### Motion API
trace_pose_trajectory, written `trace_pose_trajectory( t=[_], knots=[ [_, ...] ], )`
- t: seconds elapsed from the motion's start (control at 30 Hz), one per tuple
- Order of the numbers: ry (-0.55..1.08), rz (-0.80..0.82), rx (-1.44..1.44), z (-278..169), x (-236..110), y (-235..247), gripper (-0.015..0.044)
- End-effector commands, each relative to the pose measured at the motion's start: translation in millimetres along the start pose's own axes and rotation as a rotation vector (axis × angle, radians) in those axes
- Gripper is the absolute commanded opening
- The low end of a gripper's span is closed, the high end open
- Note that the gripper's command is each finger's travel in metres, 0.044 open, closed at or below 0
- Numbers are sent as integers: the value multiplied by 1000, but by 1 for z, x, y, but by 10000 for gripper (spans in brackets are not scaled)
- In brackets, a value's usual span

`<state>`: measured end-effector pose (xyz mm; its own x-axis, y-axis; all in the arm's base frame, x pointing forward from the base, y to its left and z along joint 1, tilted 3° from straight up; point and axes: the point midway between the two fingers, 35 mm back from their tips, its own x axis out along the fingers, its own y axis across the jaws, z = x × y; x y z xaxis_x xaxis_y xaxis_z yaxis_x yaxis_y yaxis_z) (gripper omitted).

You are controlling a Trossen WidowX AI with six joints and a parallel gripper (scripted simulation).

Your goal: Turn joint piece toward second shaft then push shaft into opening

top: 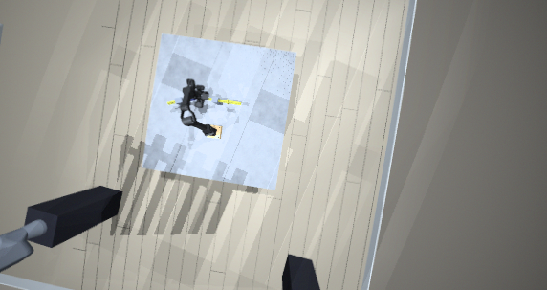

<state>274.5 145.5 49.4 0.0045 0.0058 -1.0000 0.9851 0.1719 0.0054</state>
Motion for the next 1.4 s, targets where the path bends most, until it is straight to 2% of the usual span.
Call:
trace_pose_trajectory(
  t=[0.0,0.03,0.23,0.63,1.2,1.37],
  knots=[
    [0,0,0,0,0,0,147],
    [0,0,0,0,0,0,147],
    [0,0,0,0,0,0,0],
    [-53,-2,65,0,-2,-4,0],
    [-50,0,62,0,-2,-3,0],
    [-50,0,62,0,-2,-3,131]
  ],
)
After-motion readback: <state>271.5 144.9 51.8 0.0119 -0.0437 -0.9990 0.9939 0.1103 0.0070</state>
